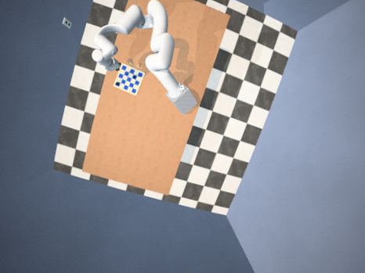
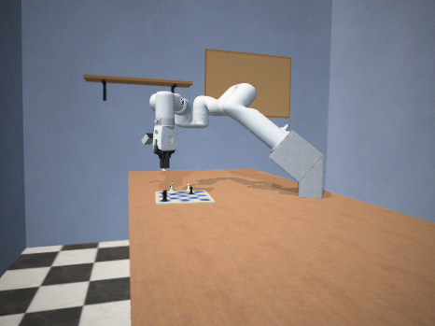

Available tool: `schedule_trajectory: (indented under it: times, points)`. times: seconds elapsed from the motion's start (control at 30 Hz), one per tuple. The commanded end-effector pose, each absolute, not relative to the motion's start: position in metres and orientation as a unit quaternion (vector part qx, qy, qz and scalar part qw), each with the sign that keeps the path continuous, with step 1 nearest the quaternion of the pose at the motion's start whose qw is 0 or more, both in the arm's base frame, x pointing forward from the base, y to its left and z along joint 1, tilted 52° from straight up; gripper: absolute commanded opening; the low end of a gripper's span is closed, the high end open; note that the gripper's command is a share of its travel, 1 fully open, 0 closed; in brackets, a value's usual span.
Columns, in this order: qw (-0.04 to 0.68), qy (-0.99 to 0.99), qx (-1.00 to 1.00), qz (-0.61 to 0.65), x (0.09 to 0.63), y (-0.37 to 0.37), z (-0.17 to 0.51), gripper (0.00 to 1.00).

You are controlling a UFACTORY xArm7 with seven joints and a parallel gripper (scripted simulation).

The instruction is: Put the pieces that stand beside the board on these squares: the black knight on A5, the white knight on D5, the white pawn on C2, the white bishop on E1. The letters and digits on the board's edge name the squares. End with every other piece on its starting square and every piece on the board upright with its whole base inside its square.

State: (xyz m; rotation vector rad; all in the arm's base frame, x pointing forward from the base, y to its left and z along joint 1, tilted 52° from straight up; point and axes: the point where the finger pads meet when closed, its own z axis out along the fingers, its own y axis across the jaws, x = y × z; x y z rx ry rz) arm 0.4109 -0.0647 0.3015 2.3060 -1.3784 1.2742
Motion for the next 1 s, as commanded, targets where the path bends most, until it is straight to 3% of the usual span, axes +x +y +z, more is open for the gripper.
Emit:
schedule_trajectory:
  times: [0.0, 0.97]
  points:
    - [0.082, -0.459, 0.775, 0.427, 0.41, -0.065, 0.304, 0.0]
    - [0.082, -0.459, 0.775, 0.427, 0.452, -0.101, 0.262, 0.0]
